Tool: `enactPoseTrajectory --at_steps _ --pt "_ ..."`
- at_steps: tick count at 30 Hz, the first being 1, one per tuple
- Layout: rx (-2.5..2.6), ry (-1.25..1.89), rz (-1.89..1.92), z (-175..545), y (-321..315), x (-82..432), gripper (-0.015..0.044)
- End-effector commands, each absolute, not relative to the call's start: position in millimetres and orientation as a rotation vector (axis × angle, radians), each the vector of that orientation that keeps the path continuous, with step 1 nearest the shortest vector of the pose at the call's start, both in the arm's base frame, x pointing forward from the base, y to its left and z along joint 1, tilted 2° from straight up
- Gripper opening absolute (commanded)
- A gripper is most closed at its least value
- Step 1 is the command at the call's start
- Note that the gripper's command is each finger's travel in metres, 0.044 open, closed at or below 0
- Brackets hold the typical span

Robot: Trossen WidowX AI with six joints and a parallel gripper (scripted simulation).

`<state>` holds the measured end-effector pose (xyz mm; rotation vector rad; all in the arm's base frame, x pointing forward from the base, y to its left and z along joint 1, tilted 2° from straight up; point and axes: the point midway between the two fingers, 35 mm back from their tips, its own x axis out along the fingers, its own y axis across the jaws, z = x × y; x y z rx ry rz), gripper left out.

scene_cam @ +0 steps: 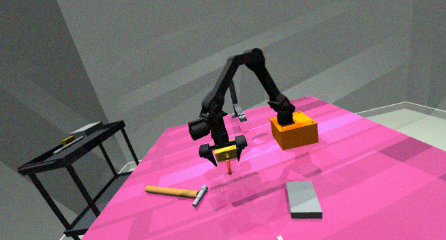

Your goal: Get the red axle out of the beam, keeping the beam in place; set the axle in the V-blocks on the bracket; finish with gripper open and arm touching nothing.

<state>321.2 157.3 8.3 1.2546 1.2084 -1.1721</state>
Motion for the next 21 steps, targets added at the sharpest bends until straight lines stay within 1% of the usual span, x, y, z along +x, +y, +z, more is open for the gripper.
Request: enactPoseTrajectory --at_steps 1,4,6,21 --pt "1.260 1.201 -1.159 16.0 143.7 323.7 0.0440" --pt "1.253 1.202 -1.155 17.5 115.1 323.0 0.0440" --pt "1.250 1.203 -1.153 17.8 107.3 322.3 0.0440" --pt "1.250 1.203 -1.153 -0.9 108.3 324.5 0.0440"
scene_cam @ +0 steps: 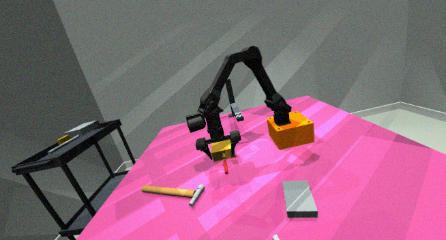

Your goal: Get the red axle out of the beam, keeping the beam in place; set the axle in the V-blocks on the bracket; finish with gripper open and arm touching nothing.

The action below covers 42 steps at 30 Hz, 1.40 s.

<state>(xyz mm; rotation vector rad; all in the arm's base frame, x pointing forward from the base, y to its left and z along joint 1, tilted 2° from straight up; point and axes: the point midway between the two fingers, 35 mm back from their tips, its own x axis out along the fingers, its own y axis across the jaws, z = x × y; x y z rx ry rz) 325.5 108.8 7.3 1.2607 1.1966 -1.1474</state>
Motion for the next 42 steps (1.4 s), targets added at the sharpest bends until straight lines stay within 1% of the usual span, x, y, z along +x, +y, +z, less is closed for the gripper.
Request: enactPoseTrajectory --at_steps 1,29,41,42 --pt "1.250 1.203 -1.153 -2.5 108.4 324.6 0.0440" --pt "1.250 1.203 -1.154 -47.8 109.4 324.9 0.0440" --pt "1.250 1.203 -1.154 -48.7 109.4 324.9 0.0440" --pt "1.253 1.202 -1.154 -47.4 109.5 325.1 0.0414"
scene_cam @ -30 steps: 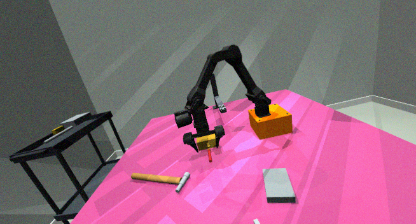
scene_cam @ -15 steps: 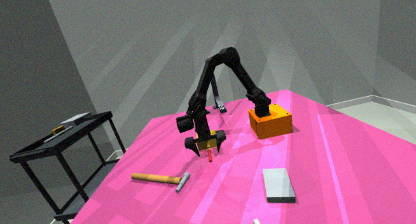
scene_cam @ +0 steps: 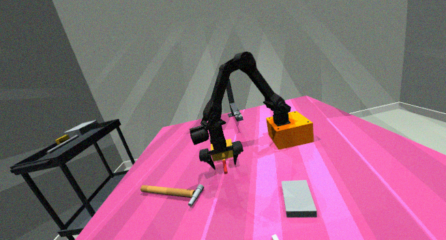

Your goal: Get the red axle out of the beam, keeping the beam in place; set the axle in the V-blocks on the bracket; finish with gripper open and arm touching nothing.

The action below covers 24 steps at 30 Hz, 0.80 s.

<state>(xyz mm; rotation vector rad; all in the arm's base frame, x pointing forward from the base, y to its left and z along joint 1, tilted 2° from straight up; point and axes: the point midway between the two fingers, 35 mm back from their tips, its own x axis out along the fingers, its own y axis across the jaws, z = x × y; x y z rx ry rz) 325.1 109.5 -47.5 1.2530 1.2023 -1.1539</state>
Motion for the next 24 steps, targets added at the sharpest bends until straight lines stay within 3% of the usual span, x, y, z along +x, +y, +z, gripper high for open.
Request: enactPoseTrajectory --at_steps 1,14,24 --pt "1.253 1.202 -1.154 -47.4 109.5 325.1 0.0387" --pt "1.253 1.202 -1.154 -47.4 109.5 325.1 0.0046" --pt "1.253 1.202 -1.154 -43.3 109.7 325.9 0.0000"
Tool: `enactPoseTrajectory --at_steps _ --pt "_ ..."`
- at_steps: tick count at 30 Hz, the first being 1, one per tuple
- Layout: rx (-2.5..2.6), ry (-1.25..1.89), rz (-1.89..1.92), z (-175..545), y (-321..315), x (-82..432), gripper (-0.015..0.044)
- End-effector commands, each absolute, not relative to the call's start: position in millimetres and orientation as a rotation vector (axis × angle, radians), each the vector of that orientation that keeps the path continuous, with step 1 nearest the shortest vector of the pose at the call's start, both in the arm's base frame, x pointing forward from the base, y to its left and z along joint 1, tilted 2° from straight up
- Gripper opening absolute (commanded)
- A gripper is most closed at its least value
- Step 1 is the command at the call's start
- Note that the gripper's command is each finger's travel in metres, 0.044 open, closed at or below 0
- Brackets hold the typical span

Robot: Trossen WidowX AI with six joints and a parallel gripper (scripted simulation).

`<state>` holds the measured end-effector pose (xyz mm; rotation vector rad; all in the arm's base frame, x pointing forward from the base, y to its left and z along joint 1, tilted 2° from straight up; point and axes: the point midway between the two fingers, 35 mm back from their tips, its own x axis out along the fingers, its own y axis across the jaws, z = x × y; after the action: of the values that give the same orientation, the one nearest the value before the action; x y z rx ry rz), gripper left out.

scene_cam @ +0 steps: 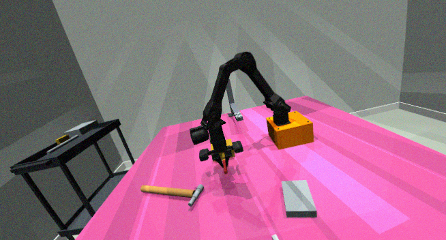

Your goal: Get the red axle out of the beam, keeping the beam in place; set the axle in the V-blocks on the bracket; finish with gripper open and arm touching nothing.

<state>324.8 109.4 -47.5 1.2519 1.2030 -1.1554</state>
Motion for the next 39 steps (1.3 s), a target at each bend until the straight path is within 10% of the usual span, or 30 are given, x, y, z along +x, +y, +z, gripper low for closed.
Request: enactPoseTrajectory --at_steps 1,39 --pt "1.253 1.202 -1.153 -39.2 109.8 326.6 0.0000" --pt "1.251 1.191 -1.165 87.3 34.4 331.6 0.0000"
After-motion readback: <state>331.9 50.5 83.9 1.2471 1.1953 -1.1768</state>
